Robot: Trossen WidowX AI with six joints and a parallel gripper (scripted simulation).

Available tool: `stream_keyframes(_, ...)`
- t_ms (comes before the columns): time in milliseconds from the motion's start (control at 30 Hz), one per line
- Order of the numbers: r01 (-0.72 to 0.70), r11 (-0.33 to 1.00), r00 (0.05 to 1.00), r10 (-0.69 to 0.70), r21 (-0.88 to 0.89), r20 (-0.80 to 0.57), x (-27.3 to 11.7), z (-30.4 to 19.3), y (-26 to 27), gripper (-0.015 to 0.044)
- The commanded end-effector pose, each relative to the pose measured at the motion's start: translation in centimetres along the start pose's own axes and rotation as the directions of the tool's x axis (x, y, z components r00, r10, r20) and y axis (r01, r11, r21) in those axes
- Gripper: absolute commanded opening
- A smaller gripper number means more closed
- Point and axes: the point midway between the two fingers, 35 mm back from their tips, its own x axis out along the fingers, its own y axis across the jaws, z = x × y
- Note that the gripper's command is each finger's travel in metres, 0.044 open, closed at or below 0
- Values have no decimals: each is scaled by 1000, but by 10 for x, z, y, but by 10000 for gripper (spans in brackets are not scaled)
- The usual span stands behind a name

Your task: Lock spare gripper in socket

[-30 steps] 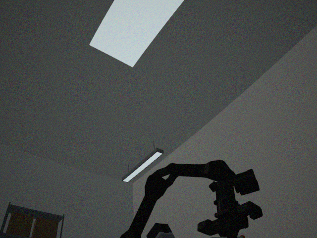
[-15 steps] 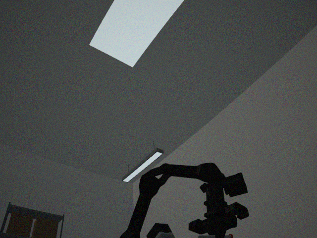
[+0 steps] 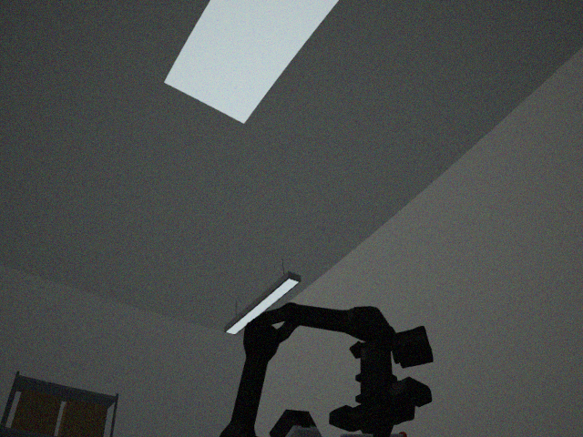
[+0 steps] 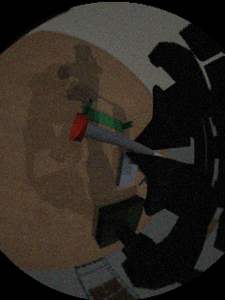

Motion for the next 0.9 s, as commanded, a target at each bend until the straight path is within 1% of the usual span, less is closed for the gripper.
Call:
stream_keyframes(0,-7,1000,1000,7,6,3,1,0,12,0)
stream_keyframes(233,-8,1000,1000,8,8,4,2,-1,22,0)
stream_keyframes(633,-5,1000,1000,5,10,5,46,11,24,0)
stream_keyframes(733,-1,1000,1000,1,12,5,53,13,25,0)
stream_keyframes(867,-1,1000,1000,1,12,6,51,11,25,0)
